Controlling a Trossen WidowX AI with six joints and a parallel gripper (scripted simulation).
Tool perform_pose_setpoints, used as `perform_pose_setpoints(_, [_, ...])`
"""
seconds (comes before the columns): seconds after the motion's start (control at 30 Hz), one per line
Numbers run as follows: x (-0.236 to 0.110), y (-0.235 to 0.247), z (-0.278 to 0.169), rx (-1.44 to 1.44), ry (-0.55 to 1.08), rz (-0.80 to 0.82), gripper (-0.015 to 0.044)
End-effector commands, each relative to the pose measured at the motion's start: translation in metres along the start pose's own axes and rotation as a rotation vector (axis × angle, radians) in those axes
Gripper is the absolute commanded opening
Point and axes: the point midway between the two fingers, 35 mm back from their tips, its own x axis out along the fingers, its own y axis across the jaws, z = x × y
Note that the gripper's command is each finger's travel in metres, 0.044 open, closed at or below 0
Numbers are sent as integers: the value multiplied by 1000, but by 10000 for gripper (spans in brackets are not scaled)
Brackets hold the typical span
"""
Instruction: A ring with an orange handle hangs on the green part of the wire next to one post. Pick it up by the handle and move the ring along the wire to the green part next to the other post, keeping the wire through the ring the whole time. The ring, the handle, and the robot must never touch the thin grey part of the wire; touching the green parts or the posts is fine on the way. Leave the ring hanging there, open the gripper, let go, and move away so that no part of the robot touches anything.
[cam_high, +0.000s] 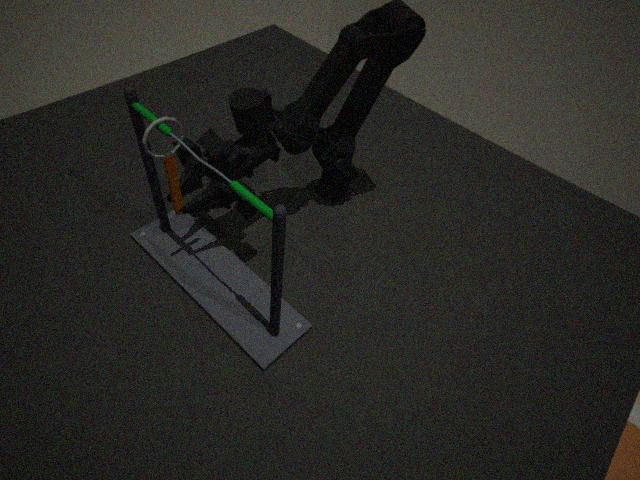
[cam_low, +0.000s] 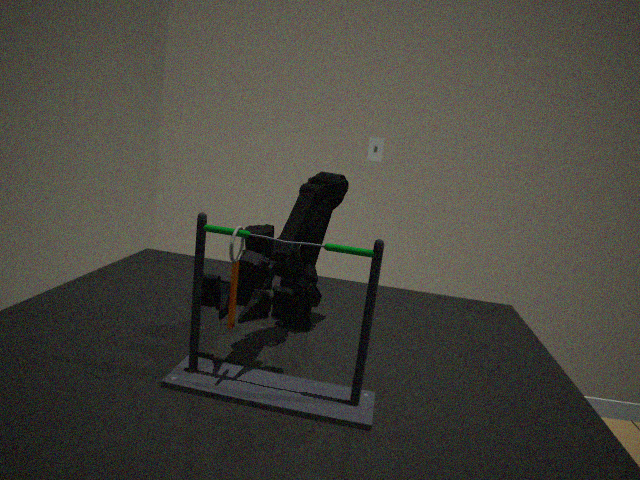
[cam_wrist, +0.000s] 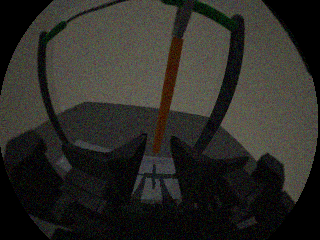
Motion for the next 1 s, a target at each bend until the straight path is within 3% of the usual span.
perform_pose_setpoints(0.0, [8,0,1,4,-7,-2,160])
perform_pose_setpoints(0.97, [26,3,-2,4,-9,-2,160])
